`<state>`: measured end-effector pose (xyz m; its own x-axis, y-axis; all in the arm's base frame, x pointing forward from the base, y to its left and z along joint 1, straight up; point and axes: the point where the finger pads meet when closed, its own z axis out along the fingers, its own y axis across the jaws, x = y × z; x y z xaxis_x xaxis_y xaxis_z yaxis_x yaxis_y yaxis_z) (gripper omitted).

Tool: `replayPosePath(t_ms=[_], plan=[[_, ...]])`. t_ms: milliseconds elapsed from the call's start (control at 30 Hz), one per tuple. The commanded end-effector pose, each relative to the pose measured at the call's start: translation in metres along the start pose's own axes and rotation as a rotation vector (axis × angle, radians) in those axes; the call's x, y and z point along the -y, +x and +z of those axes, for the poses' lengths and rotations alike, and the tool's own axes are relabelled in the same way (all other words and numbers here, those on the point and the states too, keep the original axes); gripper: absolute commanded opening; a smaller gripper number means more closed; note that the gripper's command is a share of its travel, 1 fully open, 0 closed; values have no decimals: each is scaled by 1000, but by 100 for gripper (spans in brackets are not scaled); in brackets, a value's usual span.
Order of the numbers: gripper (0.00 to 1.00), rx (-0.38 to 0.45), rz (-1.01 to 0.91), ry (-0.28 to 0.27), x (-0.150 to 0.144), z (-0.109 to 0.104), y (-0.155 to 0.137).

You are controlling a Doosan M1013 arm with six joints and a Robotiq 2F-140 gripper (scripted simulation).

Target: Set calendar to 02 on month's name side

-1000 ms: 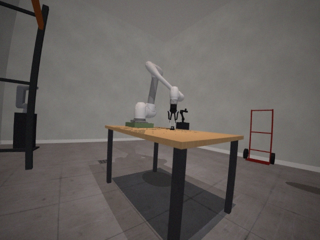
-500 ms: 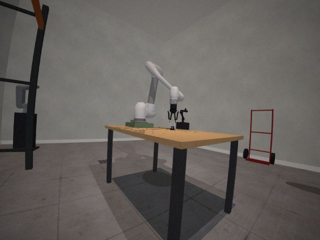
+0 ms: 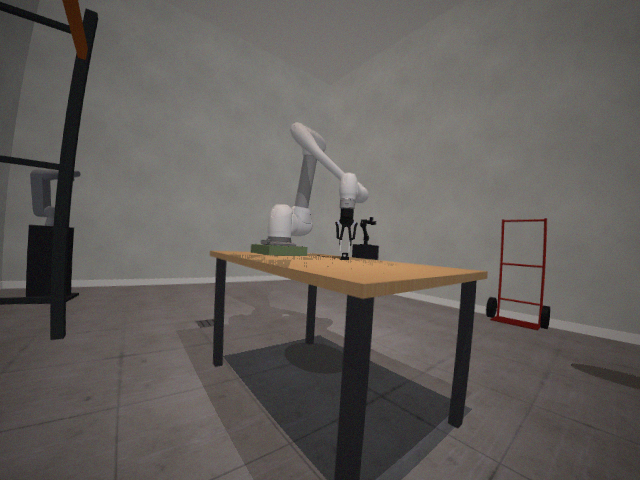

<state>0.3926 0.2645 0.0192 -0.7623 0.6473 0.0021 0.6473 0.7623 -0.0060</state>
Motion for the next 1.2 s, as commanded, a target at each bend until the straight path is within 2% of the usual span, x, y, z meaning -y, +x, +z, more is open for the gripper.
replayPosePath(t_ms=[0, 700, 1167], plan=[[35, 0, 0, 0, 0, 1, 0], [35, 0, 0, 0, 0, 26, 0], [35, 0, 0, 0, 0, 28, 0]])
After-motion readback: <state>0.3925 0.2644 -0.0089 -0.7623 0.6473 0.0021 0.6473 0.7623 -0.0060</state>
